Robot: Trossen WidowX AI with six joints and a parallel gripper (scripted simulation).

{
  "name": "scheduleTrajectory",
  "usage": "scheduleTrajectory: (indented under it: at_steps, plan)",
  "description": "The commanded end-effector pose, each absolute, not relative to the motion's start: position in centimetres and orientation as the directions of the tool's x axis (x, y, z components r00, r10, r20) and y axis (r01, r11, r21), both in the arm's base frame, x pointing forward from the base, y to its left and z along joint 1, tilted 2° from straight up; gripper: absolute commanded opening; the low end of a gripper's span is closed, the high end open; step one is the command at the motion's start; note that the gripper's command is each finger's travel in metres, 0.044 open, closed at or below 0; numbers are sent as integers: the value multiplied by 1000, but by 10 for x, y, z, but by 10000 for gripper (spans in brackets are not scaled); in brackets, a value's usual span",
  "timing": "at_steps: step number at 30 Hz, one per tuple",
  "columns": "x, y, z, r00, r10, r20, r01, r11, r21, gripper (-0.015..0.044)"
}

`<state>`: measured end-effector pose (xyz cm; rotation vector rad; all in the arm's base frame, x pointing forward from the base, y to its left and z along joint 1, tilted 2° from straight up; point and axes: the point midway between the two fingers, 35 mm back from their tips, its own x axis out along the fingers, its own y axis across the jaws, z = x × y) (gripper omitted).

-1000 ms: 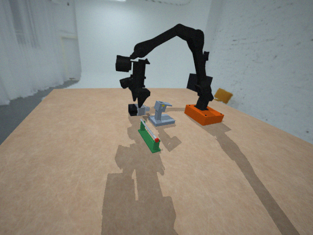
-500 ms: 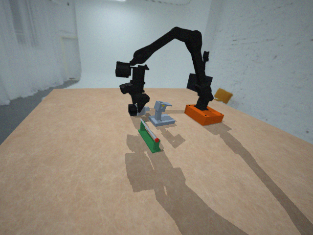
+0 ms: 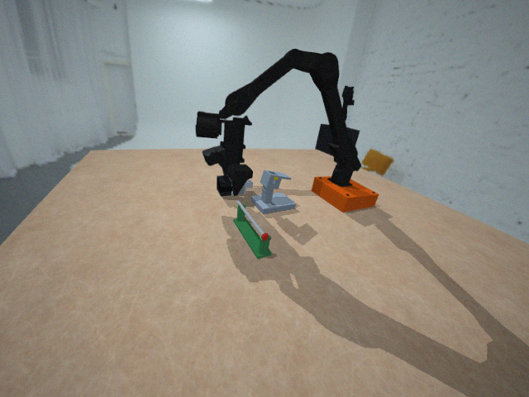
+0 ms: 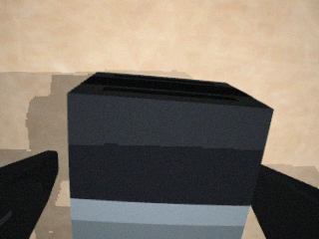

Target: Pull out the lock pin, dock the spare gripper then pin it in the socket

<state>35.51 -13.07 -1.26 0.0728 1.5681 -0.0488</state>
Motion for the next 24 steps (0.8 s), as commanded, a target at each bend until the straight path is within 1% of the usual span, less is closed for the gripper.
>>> scheduleTrajectory:
  at_steps: [1, 5, 12, 20, 24]
  plan:
    - [354, -131, -14, -1, 11, -1000, 81, 997, 11, 361]
    - [354, -131, -14, -1, 11, -1000, 81, 997, 11, 256]
    - [354, -131, -14, -1, 11, -1000, 81, 997, 11, 210]
    - [355, -131, 9, -1, 11, -1000, 81, 997, 11, 0]
    - [355, -131, 32, -1, 11, -1000, 81, 997, 11, 0]
